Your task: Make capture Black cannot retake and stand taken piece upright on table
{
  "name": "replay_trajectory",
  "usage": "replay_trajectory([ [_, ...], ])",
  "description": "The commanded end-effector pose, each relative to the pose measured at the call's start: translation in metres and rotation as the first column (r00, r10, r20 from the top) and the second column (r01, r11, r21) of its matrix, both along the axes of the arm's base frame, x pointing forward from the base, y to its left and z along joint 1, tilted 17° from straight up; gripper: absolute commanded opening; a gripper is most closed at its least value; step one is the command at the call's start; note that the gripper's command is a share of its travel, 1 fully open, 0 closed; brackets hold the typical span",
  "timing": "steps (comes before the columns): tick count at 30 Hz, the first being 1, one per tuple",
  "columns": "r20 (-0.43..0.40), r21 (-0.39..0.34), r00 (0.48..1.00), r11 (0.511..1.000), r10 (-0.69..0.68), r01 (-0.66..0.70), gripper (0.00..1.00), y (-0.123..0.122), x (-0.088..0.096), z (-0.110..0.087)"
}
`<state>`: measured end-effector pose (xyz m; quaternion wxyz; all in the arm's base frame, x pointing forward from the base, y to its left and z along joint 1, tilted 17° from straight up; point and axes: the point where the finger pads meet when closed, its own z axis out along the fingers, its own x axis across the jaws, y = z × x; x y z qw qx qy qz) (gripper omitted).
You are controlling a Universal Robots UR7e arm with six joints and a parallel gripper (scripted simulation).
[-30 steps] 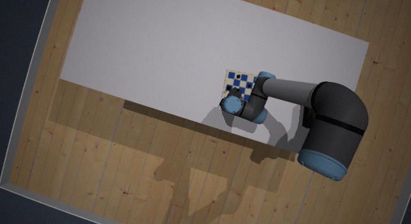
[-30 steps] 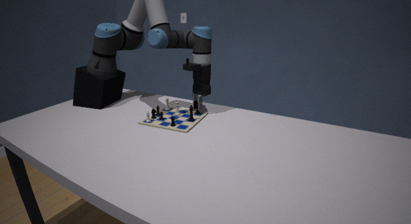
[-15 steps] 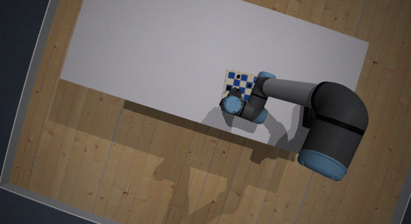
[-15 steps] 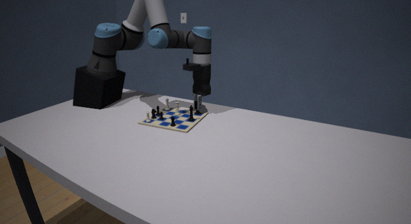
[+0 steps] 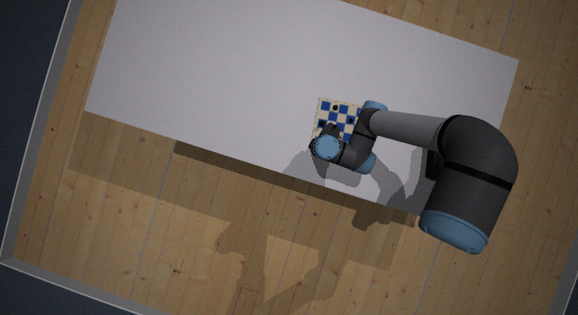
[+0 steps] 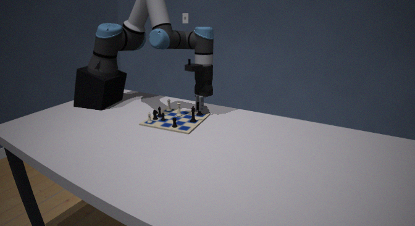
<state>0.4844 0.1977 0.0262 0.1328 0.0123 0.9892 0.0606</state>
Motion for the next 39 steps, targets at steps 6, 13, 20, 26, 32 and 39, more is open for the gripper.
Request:
replay_trajectory([
  [6,0.001,0.000,1.000,1.000,0.000,0.000,0.00,0.000,-0.001,0.004],
  [13,0.001,0.000,1.000,1.000,0.000,0.000,0.00,-0.003,-0.007,0.026],
  [20,0.001,0.000,1.000,1.000,0.000,0.000,0.00,-0.006,-0.014,0.051],
  [26,0.001,0.000,1.000,1.000,0.000,0.000,0.00,-0.010,-0.022,0.080],
  [32,0.001,0.000,1.000,1.000,0.000,0.000,0.00,-0.011,-0.025,0.094],
  [39,0.001,0.000,1.000,1.000,0.000,0.000,0.00,-0.012,-0.026,0.096],
])
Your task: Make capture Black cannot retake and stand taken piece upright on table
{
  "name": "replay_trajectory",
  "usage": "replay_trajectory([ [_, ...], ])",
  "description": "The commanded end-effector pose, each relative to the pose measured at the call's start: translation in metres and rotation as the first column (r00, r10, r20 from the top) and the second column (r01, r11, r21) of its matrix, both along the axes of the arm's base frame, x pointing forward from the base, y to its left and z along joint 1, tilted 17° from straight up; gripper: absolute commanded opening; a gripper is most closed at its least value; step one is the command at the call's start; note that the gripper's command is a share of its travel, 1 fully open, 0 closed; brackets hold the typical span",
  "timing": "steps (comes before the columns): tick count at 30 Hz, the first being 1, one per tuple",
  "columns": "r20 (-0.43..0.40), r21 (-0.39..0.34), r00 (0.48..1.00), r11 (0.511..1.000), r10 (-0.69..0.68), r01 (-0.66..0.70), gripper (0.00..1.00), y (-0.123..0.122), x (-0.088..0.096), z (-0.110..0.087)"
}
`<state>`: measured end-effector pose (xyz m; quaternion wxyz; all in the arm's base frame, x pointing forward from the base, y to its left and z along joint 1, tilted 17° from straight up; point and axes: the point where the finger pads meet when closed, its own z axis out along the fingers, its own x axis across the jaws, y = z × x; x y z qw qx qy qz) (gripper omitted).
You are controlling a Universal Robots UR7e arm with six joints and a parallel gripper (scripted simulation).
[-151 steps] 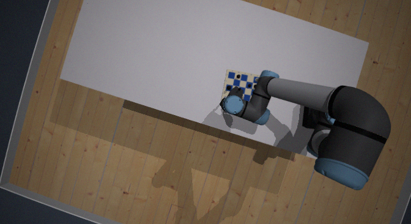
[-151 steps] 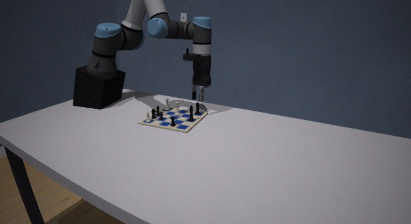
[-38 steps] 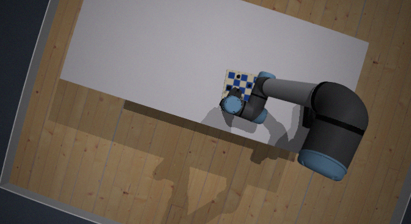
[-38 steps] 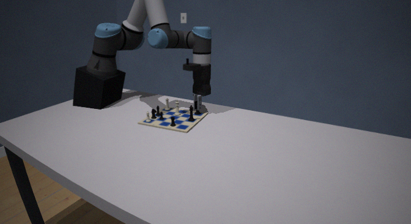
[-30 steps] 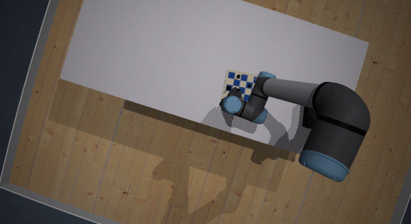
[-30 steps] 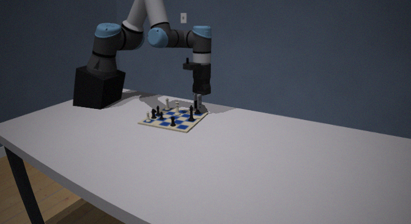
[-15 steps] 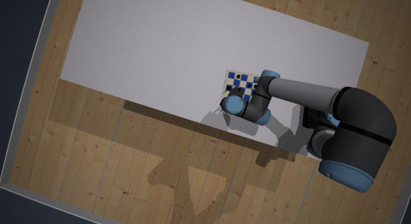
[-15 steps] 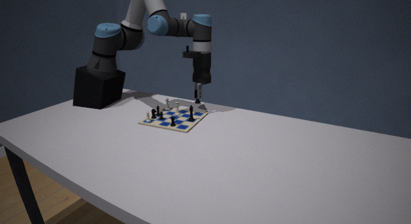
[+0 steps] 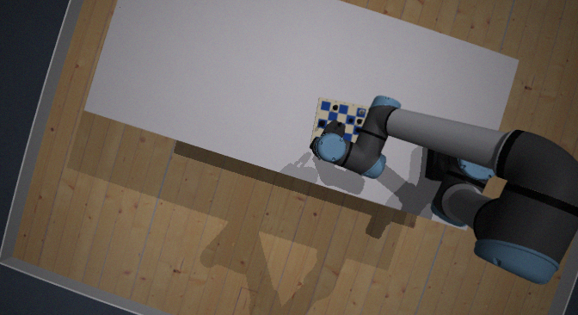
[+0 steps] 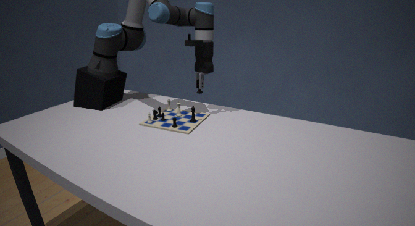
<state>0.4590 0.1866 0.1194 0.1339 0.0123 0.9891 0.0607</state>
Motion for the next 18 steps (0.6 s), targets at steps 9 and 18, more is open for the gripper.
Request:
replay_trajectory([
  [9,0.004,-0.011,0.999,0.999,0.039,-0.039,0.00,-0.003,0.012,0.006],
  [18,0.019,-0.063,0.976,0.975,0.216,-0.215,0.00,-0.018,0.072,0.015],
])
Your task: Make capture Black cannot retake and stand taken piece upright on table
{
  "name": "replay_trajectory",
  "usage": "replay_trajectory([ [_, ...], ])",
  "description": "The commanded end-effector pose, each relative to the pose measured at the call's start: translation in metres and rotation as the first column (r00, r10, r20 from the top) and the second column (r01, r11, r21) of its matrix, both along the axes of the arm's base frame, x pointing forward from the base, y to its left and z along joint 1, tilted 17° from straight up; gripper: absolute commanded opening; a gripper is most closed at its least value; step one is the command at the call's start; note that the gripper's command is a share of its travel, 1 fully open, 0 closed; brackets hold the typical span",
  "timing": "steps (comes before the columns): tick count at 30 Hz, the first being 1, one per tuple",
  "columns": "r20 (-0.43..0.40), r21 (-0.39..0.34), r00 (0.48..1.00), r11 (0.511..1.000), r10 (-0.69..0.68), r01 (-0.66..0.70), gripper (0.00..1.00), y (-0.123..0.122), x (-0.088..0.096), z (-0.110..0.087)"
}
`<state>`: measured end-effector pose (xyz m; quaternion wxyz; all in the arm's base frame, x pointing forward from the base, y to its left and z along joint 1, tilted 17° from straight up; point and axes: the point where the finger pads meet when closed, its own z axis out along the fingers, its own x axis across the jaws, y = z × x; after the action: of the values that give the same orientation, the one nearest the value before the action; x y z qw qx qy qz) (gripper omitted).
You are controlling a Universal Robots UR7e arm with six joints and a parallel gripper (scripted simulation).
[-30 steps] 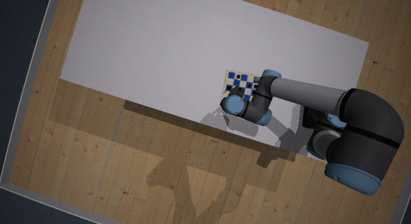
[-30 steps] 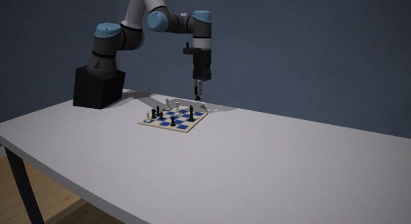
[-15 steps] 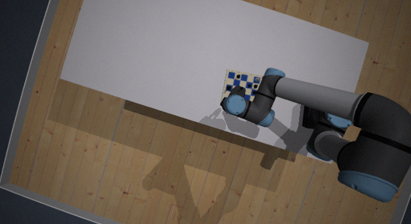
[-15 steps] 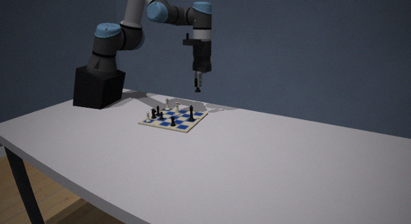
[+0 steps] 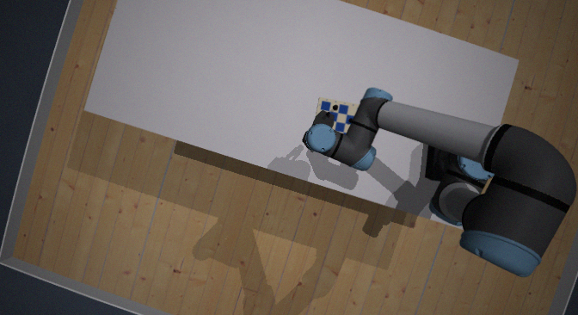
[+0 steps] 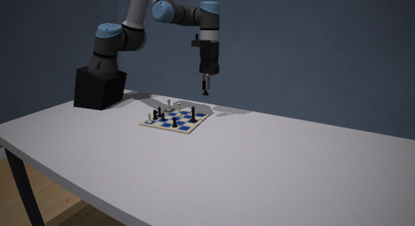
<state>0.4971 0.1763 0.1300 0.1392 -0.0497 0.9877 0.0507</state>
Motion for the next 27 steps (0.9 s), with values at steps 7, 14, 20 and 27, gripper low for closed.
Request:
replay_trajectory([
  [7,0.007,-0.027,0.995,0.994,0.104,-0.104,0.00,-0.008,0.036,0.005],
  [14,0.007,-0.027,0.995,0.994,0.104,-0.104,0.00,-0.008,0.036,0.005],
  [20,0.007,-0.027,0.994,0.994,0.105,-0.104,0.00,-0.007,0.037,-0.001],
  [27,0.007,-0.027,0.994,0.994,0.105,-0.104,0.00,-0.006,0.042,-0.016],
])
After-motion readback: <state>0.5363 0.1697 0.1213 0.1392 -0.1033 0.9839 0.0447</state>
